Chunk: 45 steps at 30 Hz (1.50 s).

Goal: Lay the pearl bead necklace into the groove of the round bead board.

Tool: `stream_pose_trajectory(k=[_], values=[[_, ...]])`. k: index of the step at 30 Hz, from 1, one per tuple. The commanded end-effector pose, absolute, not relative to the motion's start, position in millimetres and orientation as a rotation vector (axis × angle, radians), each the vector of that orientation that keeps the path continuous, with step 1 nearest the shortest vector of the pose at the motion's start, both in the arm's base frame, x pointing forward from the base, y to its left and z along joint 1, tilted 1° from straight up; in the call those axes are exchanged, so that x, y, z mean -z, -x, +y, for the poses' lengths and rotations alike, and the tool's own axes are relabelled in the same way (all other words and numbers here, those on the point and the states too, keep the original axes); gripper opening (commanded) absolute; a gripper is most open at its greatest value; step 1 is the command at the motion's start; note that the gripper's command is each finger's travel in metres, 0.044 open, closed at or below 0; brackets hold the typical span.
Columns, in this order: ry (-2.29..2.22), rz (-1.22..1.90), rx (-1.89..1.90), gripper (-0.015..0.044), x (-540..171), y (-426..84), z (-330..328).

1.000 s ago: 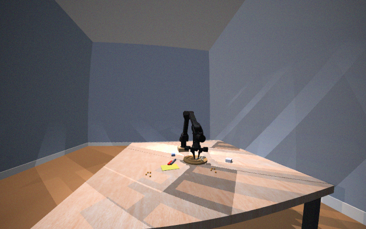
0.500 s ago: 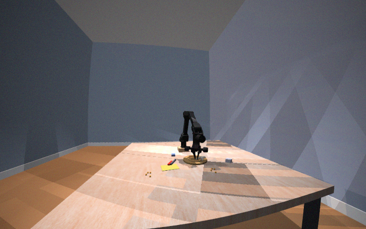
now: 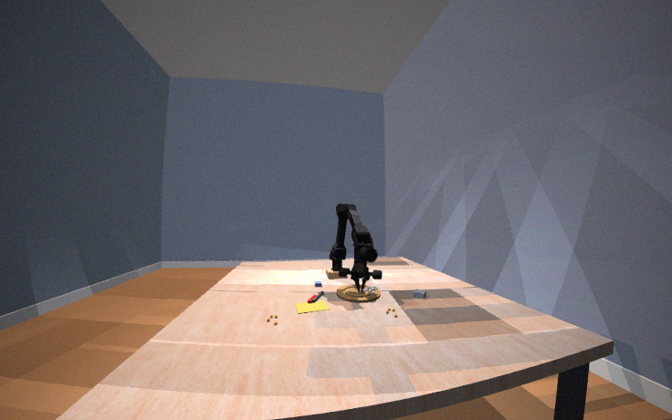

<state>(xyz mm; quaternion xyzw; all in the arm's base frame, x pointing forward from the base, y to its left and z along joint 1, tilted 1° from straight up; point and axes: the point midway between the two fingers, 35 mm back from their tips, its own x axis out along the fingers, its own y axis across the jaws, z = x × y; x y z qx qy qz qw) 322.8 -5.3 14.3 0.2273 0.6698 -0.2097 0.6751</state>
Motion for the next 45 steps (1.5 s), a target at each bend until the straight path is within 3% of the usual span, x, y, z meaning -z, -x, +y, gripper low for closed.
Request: stream_pose_trajectory(k=[1, 10, 36, 45], values=[[-0.511, 1.506, 0.472, 0.0000, -15, -323, -5], [-0.512, 1.507, 0.478, 0.0000, -20, -320, -7], [-0.509, 1.512, 0.482, 0.0000, -18, -238, -30], [-0.509, 1.512, 0.482, 0.0000, -15, -236, -30]])
